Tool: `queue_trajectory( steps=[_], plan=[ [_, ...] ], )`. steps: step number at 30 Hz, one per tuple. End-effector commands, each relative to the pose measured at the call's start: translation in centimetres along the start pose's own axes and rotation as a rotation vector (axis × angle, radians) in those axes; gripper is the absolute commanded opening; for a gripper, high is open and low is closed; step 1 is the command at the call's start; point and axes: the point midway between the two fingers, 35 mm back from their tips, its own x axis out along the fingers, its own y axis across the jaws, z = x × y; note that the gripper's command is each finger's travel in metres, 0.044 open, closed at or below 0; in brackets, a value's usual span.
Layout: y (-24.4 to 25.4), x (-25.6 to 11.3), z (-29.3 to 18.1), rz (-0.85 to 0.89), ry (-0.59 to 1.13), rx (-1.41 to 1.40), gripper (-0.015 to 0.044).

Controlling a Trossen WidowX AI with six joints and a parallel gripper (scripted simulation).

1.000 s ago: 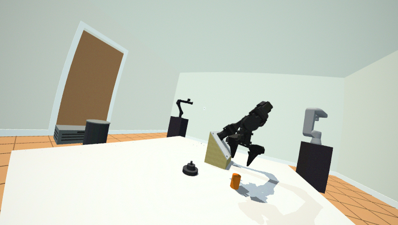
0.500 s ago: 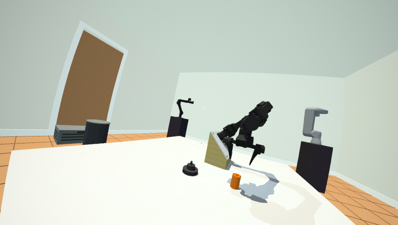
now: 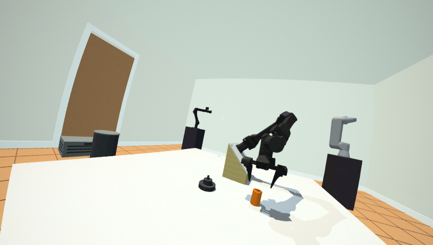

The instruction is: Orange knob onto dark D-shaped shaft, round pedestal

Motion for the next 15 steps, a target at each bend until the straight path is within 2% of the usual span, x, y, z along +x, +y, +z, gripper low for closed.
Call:
queue_trajectory(
  steps=[1,15],
  plan=[
    [-0.2,1.5,-0.3,-0.008,0.012,0.007,0.0440],
    [-0.3,3.1,-0.2,-0.009,0.012,0.007,0.0440]
  ],
)
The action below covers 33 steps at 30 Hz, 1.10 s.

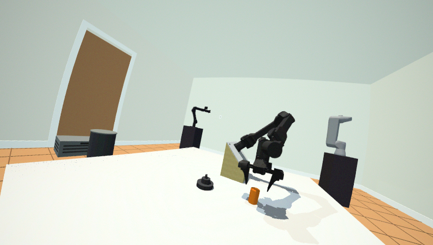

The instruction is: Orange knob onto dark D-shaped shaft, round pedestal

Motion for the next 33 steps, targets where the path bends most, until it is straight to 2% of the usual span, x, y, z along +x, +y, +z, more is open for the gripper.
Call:
queue_trajectory(
  steps=[1,33],
  plan=[
    [-0.3,1.0,-0.2,-0.010,0.009,0.008,0.0440],
    [-0.3,6.0,-0.4,-0.006,0.009,0.009,0.0440]
  ],
)
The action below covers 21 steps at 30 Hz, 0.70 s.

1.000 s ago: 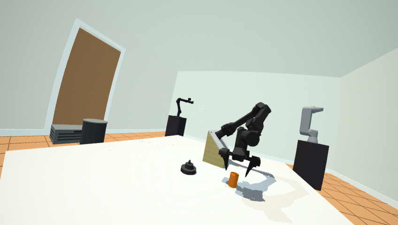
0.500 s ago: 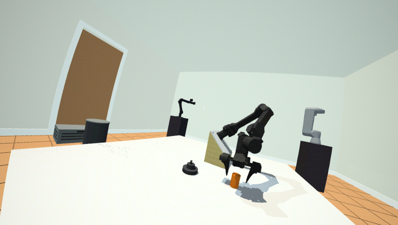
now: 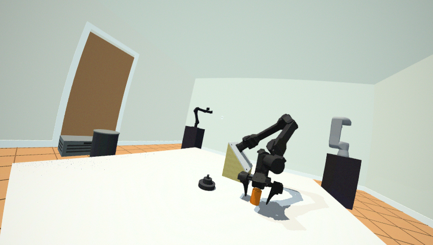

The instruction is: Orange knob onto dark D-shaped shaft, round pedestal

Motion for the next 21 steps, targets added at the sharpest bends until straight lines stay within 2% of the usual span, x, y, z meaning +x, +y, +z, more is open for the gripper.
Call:
queue_trajectory(
  steps=[1,11,18,21],
  plan=[
    [-0.32,0.68,-0.25,-0.009,0.006,0.008,0.0440],
    [-0.32,0.68,-0.25,-0.009,0.006,0.008,0.0177],
    [-0.32,0.68,-0.25,-0.009,0.006,0.008,0.0131],
    [-0.40,0.26,-0.14,-0.011,0.006,0.007,0.0052]
  ],
)
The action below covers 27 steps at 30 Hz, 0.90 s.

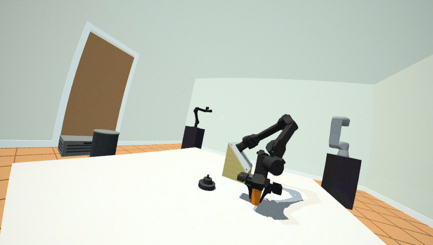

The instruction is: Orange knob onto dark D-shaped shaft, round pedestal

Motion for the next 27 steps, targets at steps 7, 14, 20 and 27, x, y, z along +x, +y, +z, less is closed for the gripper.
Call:
queue_trajectory(
  steps=[7,14,20,27],
  plan=[
    [-0.9,-4.8,0.8,-0.019,0.000,-0.002,0.0000],
    [-1.4,-9.5,0.6,-0.021,0.001,-0.001,0.0000],
    [-1.6,-13.5,-0.2,-0.011,0.000,0.001,0.0000],
    [-1.6,-13.9,-0.3,-0.009,-0.001,0.001,0.0000]
  ],
)
